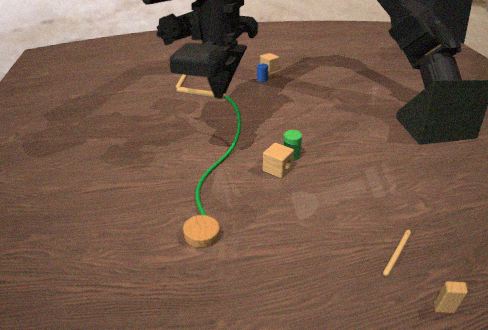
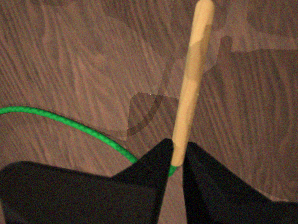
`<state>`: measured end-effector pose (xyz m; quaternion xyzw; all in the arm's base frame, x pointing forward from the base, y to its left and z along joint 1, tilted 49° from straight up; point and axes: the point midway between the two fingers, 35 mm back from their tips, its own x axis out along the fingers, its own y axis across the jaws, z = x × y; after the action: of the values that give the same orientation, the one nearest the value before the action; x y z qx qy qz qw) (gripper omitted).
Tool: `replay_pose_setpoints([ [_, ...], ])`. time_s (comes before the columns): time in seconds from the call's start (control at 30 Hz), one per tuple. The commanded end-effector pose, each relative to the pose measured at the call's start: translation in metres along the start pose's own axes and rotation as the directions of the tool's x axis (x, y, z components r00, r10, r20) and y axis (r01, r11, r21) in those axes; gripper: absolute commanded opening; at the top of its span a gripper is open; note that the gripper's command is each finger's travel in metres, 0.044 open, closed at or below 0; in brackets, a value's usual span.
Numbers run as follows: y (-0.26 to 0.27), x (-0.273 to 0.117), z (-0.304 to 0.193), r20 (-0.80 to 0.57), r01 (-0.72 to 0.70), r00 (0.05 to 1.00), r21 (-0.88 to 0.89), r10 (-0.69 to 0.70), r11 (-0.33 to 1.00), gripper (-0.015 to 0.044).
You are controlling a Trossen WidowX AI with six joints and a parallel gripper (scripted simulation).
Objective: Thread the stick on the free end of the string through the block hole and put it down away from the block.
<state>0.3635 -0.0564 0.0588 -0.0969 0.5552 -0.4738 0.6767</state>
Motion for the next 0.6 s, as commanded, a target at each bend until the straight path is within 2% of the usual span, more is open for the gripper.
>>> replay_pose_setpoints([
  [0.0, 0.006, 0.000, 0.003, -0.002, -0.003, 1.000, -0.169, 0.003, 0.986, 0.0000],
  [0.27, 0.013, -0.001, 0.007, -0.002, -0.003, 1.000, -0.437, 0.003, 0.899, 0.0000],
  [0.57, 0.020, -0.001, 0.010, -0.001, -0.003, 1.000, -0.697, 0.004, 0.718, 0.0000],
])
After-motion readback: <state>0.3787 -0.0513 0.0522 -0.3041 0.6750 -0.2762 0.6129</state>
